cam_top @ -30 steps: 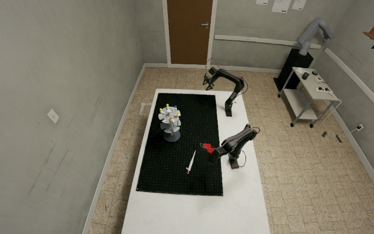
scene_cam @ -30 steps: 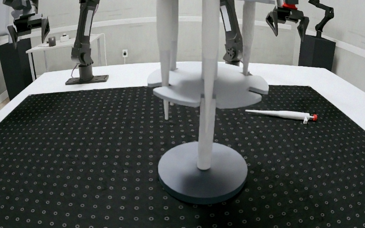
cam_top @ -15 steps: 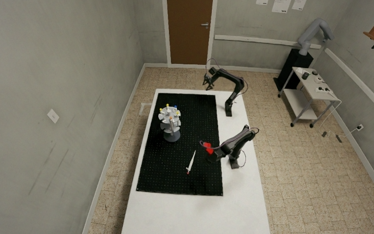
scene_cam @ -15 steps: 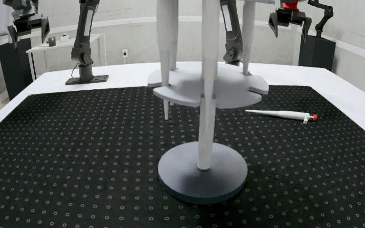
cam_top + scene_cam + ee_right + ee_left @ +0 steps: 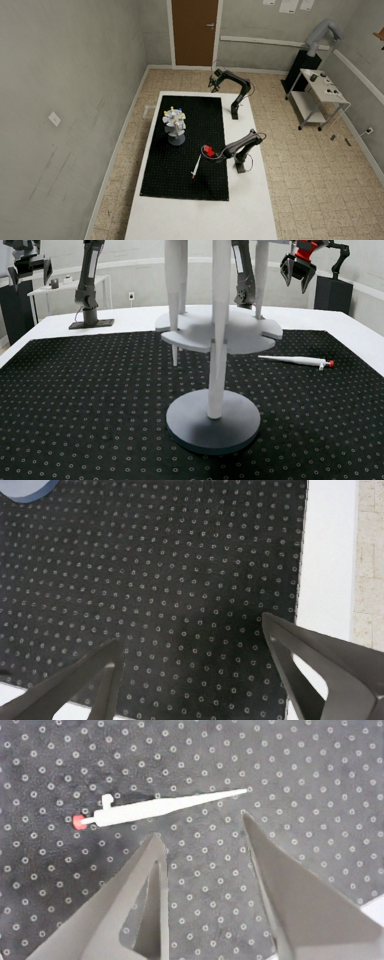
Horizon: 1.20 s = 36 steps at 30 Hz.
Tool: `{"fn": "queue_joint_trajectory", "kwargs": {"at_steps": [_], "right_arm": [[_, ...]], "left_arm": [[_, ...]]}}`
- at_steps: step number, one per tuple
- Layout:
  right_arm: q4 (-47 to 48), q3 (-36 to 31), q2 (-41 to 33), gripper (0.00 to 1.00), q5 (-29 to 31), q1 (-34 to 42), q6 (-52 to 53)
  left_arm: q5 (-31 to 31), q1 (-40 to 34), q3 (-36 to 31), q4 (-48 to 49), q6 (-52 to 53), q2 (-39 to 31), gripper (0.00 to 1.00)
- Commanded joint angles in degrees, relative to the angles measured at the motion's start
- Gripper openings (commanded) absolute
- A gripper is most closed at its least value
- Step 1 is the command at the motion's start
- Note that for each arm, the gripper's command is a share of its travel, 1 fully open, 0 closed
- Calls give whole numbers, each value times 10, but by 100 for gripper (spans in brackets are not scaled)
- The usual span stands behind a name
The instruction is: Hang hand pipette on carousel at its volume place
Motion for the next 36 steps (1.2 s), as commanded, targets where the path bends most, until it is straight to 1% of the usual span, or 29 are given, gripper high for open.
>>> {"fn": "queue_joint_trajectory", "kwargs": {"at_steps": [1,9,13,17,18,20,24,26,27,31,33,34,36], "right_arm": [[5,11,4,100,-9,-5,-3],[5,11,4,100,-9,-5,-3],[5,11,4,100,-9,-5,-3],[5,11,4,100,-9,-5,-3],[5,11,4,100,-9,-5,-3],[5,11,4,100,-9,-5,-3],[5,11,4,100,-9,-5,-3],[5,11,4,100,-9,-5,-3],[5,11,4,100,-9,-5,-3],[5,11,4,100,-9,-5,-3],[5,11,4,100,-9,-5,-3],[5,11,4,100,-9,-5,-3],[5,11,4,100,-9,-5,-3]], "left_arm": [[26,-5,-21,68,-78,-33,49],[19,-8,-35,91,-97,-43,49],[36,-49,-58,157,-205,-29,49],[39,-91,-84,237,-318,5,49],[51,-95,-89,256,-343,-8,49],[70,-90,-106,291,-387,-9,49],[54,-93,-137,347,-427,-24,49],[54,-93,-137,347,-427,-24,49],[48,-96,-149,368,-441,-29,49],[47,-97,-157,382,-449,-32,49],[46,-96,-147,385,-451,-33,49],[49,-108,-161,404,-478,-13,49],[50,-127,-166,439,-529,12,49]]}}
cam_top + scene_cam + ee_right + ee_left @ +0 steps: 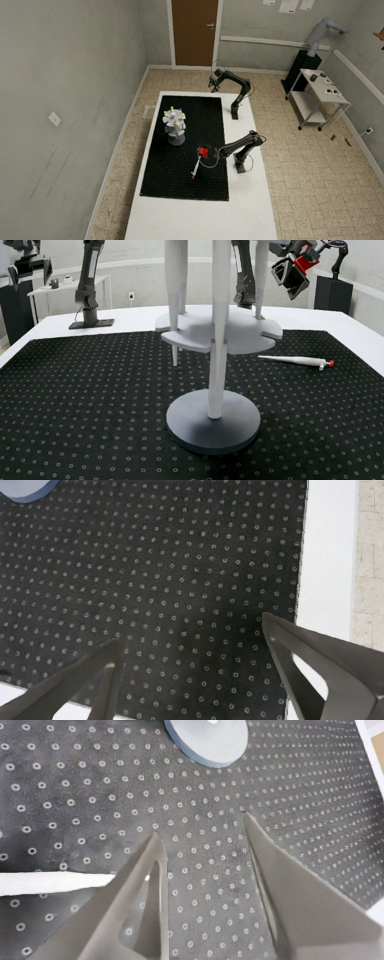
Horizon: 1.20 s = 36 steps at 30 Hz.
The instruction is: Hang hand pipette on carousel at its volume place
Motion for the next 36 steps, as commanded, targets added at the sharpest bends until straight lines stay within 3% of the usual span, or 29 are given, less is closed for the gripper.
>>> {"fn": "queue_joint_trajectory", "kwargs": {"at_steps": [1,5,7,11,24,33,36], "right_arm": [[5,11,4,100,-9,-5,-3],[5,11,4,100,-9,-5,-3],[5,11,4,100,-9,-5,-3],[5,11,4,100,-9,-5,-3],[5,11,4,100,-9,-5,-3],[5,11,4,100,-9,-5,-3],[5,11,4,100,-9,-5,-3]], "left_arm": [[5,-33,-14,79,-90,29,49],[4,-72,-21,164,-197,70,49],[4,-72,-21,164,-197,70,49],[30,-66,-52,266,-298,88,49],[10,-73,-73,348,-342,77,49],[2,-150,-36,526,-566,215,49],[18,-144,-63,592,-642,242,49]]}}
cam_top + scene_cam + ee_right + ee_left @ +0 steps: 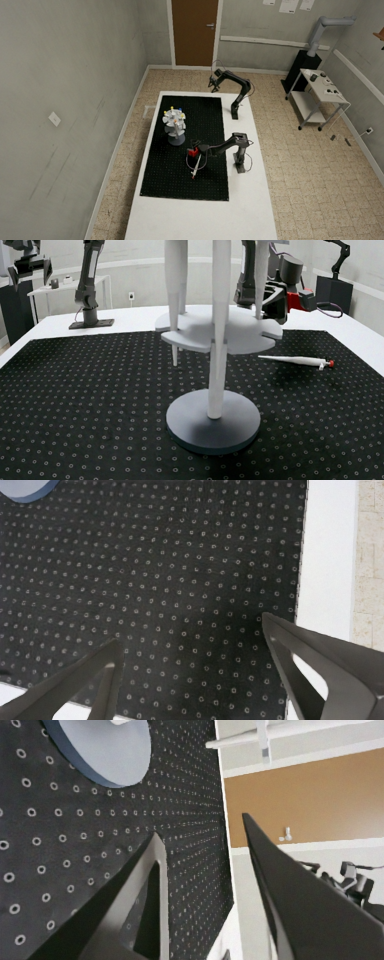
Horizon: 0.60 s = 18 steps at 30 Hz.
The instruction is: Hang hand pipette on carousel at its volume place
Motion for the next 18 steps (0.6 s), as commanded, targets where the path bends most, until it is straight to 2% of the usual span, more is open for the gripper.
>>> {"fn": "queue_joint_trajectory", "kwargs": {"at_steps": [1,8,15,18], "right_arm": [[5,11,4,100,-9,-5,-3],[5,11,4,100,-9,-5,-3],[5,11,4,100,-9,-5,-3],[5,11,4,100,-9,-5,-3]], "left_arm": [[6,8,-6,122,-108,17,49],[-7,0,-12,192,-142,36,49],[-6,1,-9,200,-144,32,49],[-21,-14,14,206,-149,51,49]]}}
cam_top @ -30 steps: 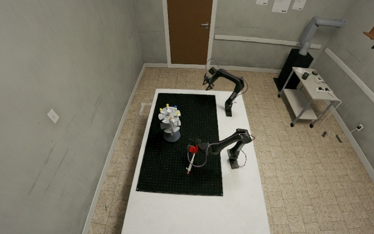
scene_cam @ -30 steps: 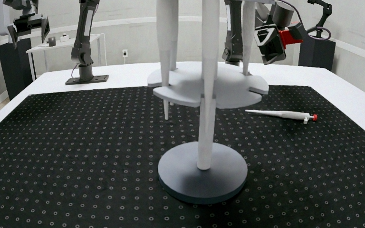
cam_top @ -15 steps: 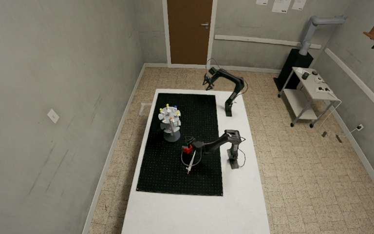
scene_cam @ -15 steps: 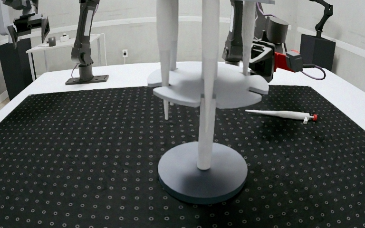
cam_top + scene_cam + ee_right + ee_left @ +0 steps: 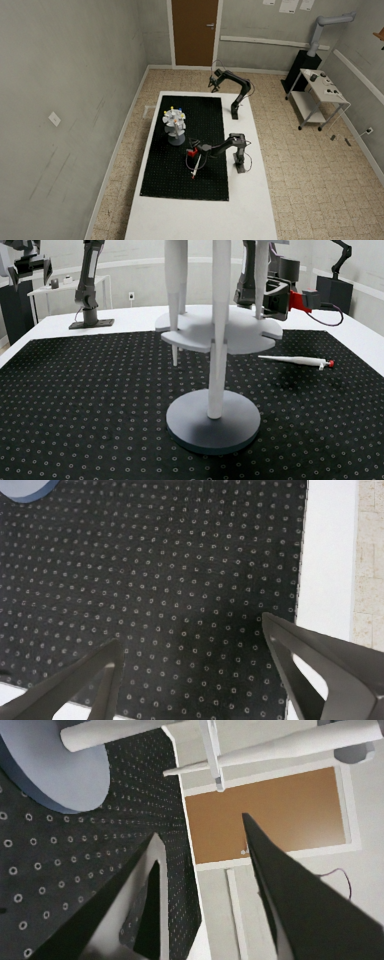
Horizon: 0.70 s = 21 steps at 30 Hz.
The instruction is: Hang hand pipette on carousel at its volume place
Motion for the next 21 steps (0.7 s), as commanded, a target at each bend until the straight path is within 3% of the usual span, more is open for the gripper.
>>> {"fn": "queue_joint_trajectory", "kwargs": {"at_steps": [1,21], "right_arm": [[5,11,4,100,-9,-5,-3],[5,11,4,100,-9,-5,-3]], "left_arm": [[-15,-16,29,23,0,15,49],[-36,-31,64,13,3,29,49]]}}
